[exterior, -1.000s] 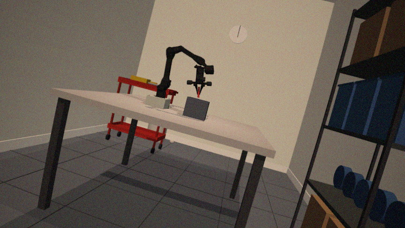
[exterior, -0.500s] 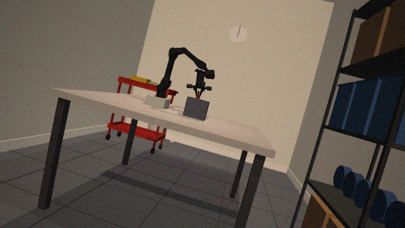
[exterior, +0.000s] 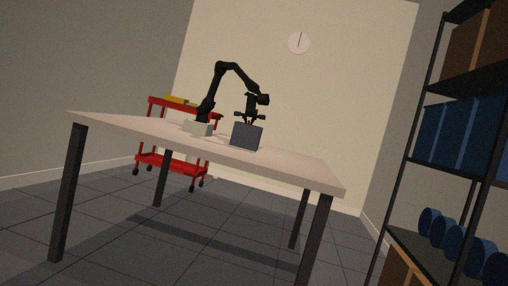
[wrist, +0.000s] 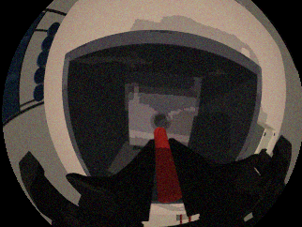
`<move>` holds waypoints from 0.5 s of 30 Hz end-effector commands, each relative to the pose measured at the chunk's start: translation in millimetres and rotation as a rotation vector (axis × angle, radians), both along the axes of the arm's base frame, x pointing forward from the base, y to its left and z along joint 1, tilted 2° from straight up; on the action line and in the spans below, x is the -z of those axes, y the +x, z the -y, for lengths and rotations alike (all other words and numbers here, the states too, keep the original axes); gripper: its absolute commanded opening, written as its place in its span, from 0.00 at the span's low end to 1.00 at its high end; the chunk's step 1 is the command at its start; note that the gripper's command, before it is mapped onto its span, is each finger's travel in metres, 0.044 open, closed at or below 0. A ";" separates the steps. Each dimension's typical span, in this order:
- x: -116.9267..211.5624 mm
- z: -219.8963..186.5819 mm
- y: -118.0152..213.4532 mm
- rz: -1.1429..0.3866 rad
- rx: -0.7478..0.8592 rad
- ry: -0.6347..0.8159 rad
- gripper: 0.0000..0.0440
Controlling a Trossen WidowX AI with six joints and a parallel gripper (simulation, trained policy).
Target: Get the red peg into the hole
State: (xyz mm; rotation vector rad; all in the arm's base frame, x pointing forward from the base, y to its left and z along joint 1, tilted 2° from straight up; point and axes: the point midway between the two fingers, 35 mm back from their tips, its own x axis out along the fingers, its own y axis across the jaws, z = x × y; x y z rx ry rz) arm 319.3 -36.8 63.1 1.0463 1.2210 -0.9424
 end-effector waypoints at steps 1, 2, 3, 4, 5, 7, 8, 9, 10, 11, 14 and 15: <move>9.5 0.3 0.2 -0.010 -0.017 0.006 0.00; 11.9 0.7 0.8 -0.011 -0.021 0.005 0.00; 14.2 1.2 1.2 -0.013 -0.024 0.004 0.00; 16.4 1.7 1.6 -0.015 -0.027 0.003 0.00; 18.4 2.2 1.9 -0.017 -0.031 0.001 0.00; 21.7 3.5 2.4 -0.023 -0.037 -0.004 0.01; 23.2 4.2 2.6 -0.027 -0.040 -0.006 0.02; 24.6 4.9 2.8 -0.031 -0.043 -0.009 0.05; 26.0 5.3 3.1 -0.035 -0.047 -0.010 0.08; 27.4 5.4 3.4 -0.039 -0.050 -0.011 0.12; 30.8 5.8 5.0 -0.049 -0.060 -0.012 0.24; 31.2 5.5 5.7 -0.050 -0.062 -0.009 0.26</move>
